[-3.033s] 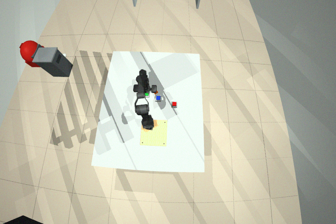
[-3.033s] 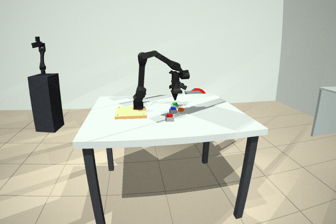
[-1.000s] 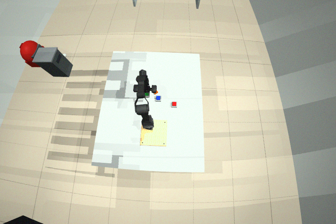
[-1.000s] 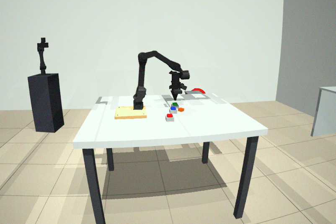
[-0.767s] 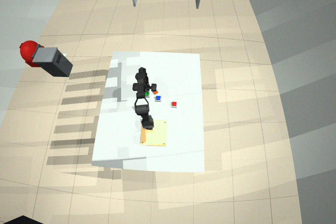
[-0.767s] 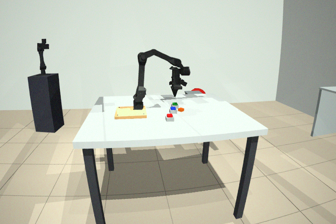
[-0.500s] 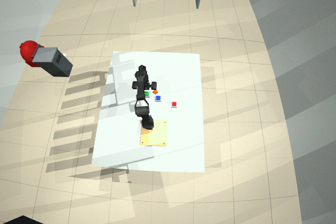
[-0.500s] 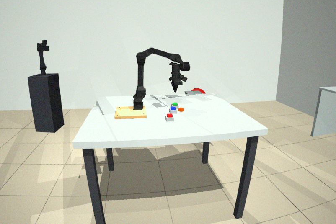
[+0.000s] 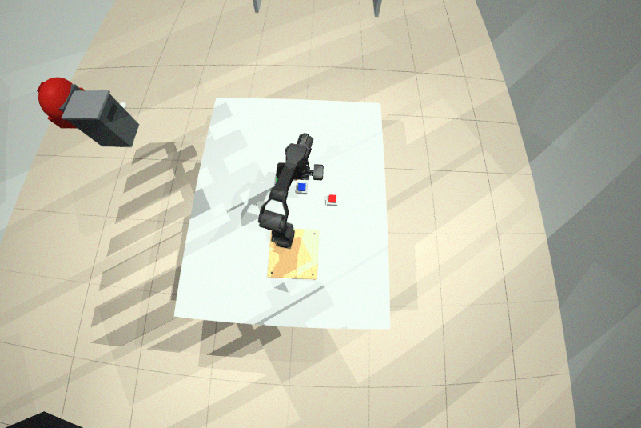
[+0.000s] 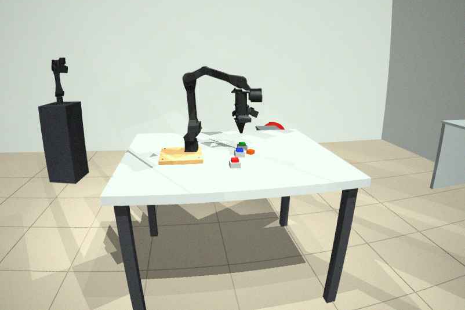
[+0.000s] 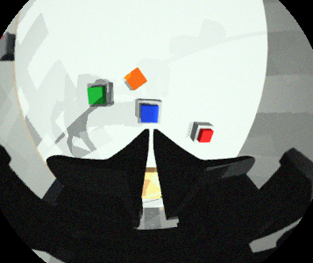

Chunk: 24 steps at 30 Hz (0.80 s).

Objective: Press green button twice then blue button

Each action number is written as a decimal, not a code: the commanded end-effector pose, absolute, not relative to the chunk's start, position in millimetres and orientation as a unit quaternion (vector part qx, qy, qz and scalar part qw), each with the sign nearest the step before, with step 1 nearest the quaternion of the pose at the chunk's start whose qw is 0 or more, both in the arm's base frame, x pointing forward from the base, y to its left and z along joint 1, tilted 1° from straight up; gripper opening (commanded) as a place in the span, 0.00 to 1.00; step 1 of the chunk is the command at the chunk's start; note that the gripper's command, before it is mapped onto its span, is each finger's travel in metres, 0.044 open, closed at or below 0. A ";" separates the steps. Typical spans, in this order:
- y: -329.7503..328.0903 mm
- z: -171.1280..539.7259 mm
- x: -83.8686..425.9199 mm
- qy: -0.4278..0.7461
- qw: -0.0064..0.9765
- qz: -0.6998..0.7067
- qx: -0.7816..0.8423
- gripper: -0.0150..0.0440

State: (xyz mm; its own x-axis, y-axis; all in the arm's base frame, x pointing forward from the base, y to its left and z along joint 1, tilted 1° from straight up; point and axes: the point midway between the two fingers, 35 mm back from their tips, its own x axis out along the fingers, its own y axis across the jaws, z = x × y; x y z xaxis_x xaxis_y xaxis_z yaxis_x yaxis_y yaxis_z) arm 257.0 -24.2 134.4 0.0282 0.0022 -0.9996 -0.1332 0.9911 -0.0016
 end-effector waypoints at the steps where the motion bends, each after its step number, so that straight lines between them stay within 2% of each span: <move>1: -25.7 97.5 253.7 0.700 0.711 0.051 -0.049 0.29; 24: -25.6 56.2 253.1 0.700 0.710 0.051 -0.049 0.29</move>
State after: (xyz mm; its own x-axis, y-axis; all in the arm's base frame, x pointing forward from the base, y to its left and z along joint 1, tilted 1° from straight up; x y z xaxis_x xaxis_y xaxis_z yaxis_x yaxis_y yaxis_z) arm 255.4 -25.8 65.8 0.0314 0.0017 -0.9995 -0.1369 0.9906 -0.0027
